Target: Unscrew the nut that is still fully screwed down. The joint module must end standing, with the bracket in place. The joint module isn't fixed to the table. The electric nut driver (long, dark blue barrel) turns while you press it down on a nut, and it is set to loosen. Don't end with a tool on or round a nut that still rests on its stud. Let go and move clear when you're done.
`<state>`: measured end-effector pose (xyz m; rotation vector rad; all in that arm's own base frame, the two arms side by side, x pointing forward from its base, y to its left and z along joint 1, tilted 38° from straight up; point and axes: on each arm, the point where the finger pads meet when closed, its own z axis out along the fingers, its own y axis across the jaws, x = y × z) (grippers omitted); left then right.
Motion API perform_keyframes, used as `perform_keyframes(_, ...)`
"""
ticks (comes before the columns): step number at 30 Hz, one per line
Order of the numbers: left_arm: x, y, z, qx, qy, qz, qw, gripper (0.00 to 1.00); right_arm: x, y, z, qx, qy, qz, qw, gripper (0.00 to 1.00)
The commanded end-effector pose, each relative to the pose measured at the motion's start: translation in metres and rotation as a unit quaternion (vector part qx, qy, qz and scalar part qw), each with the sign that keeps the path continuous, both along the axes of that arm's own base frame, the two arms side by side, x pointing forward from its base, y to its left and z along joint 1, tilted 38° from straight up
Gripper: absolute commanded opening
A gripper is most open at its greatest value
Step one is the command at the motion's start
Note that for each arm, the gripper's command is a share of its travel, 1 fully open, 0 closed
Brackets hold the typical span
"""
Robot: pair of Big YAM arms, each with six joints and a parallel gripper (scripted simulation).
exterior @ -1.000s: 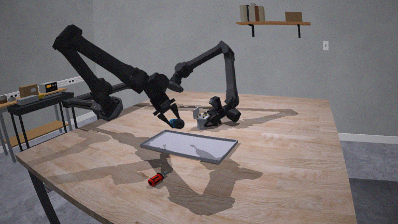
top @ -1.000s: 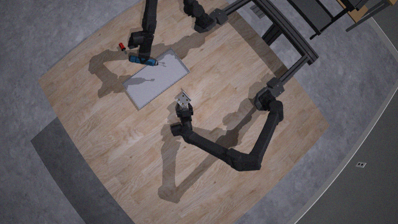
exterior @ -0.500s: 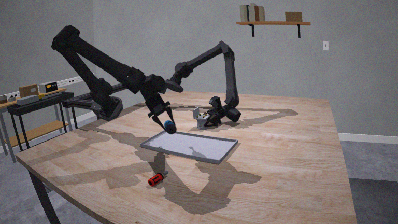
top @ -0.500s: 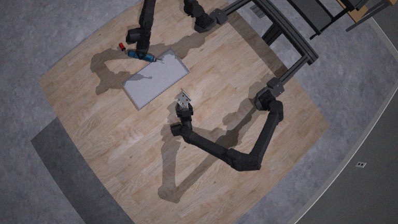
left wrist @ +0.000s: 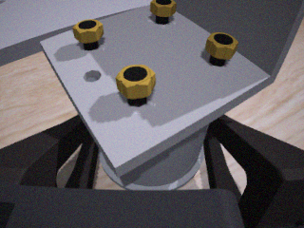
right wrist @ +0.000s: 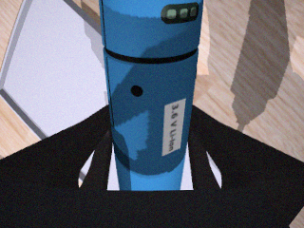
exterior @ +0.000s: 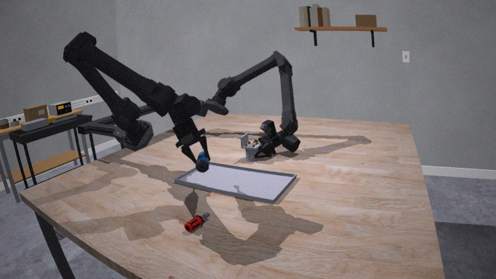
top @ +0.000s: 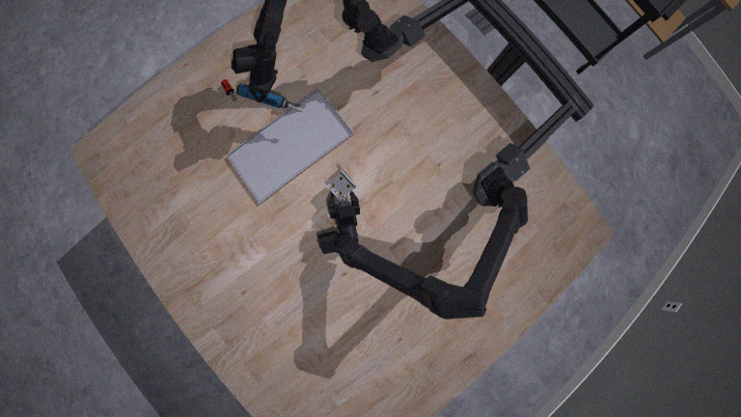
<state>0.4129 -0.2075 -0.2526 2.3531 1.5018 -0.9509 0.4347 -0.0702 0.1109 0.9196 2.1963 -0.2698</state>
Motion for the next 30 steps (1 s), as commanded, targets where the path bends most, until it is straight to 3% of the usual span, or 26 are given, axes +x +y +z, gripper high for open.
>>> perform_keyframes(1,-0.005,-0.016,0.002,-0.001,-0.004,-0.017,1.0,0.59,0.014,-0.012,0.043,0.017,-0.044,-0.036,0.998,0.42)
perform_keyframes(5,-0.005,-0.016,0.002,-0.001,-0.004,-0.017,1.0,0.59,0.007,-0.024,0.049,0.024,-0.043,-0.062,0.997,0.42)
perform_keyframes(10,-0.005,-0.016,0.002,-0.001,-0.004,-0.017,1.0,0.59,0.009,-0.01,0.049,0.026,-0.042,-0.046,0.998,0.42)
perform_keyframes(14,-0.005,-0.016,0.002,-0.001,-0.004,-0.017,1.0,0.59,-0.003,-0.035,0.055,0.03,-0.042,-0.09,0.995,0.42)
perform_keyframes(22,-0.005,-0.016,0.002,-0.001,-0.004,-0.017,1.0,0.59,-0.022,-0.056,0.068,0.043,-0.041,-0.142,0.988,0.42)
perform_keyframes(27,-0.005,-0.016,0.002,-0.001,-0.004,-0.017,1.0,0.59,-0.018,-0.043,0.068,0.045,-0.041,-0.127,0.99,0.42)
perform_keyframes(30,-0.005,-0.016,0.002,-0.001,-0.004,-0.017,1.0,0.59,-0.031,-0.063,0.073,0.047,-0.042,-0.163,0.985,0.42)
